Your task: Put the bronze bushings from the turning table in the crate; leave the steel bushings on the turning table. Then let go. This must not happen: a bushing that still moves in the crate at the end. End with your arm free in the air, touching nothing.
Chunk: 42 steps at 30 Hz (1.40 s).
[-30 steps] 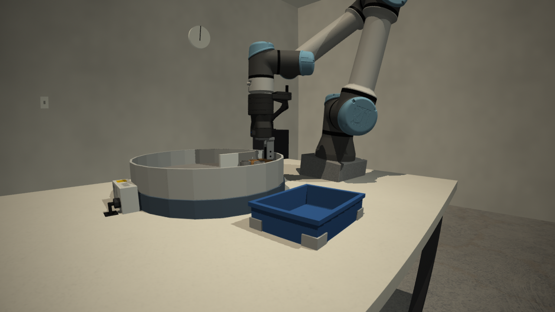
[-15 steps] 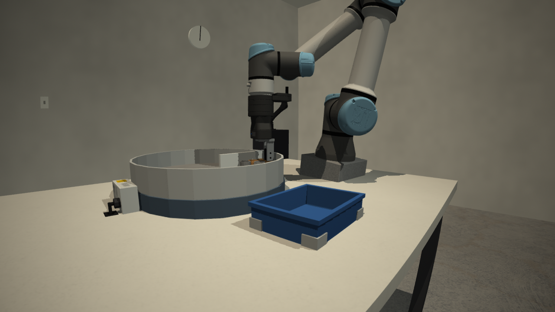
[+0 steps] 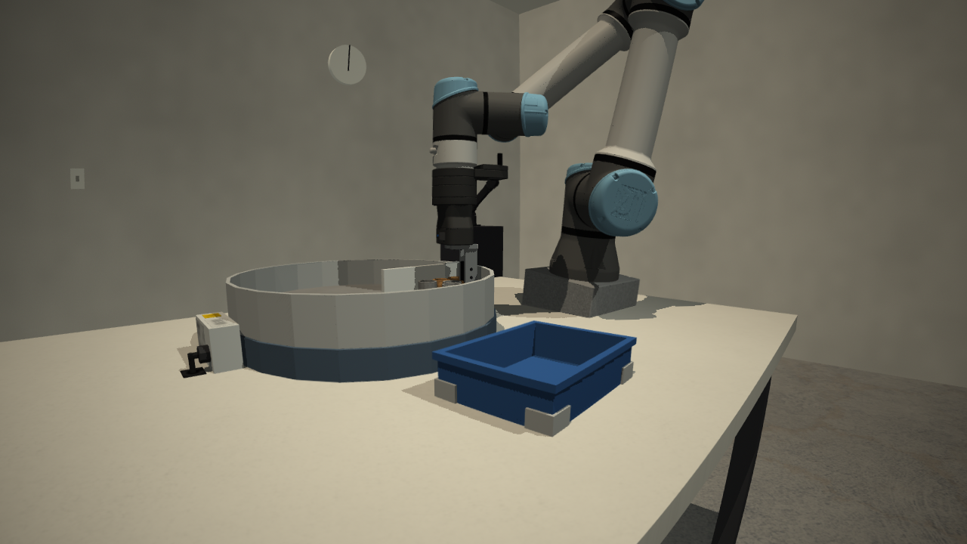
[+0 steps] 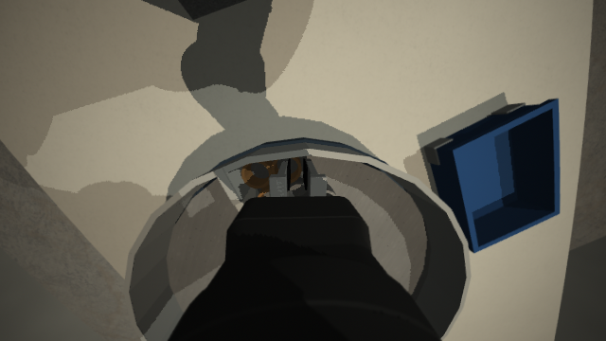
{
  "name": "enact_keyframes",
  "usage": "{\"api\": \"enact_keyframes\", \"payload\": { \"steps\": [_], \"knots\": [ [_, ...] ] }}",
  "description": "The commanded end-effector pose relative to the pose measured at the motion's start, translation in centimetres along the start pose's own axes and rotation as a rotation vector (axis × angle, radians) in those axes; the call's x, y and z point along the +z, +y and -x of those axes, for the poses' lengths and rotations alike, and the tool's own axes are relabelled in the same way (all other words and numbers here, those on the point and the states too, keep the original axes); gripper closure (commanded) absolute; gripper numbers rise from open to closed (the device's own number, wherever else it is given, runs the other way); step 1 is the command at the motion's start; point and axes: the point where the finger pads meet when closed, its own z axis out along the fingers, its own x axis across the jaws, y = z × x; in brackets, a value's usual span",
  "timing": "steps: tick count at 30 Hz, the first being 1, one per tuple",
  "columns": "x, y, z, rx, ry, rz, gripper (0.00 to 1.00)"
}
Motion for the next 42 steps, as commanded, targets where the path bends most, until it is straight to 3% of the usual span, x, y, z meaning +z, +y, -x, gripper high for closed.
{"api": "enact_keyframes", "payload": {
  "steps": [1, 42],
  "knots": [
    [0.06, 0.05, 0.01, 0.0, 0.0, 0.001, 0.6],
    [0.96, 0.05, 0.01, 0.0, 0.0, 0.001, 0.6]
  ]
}}
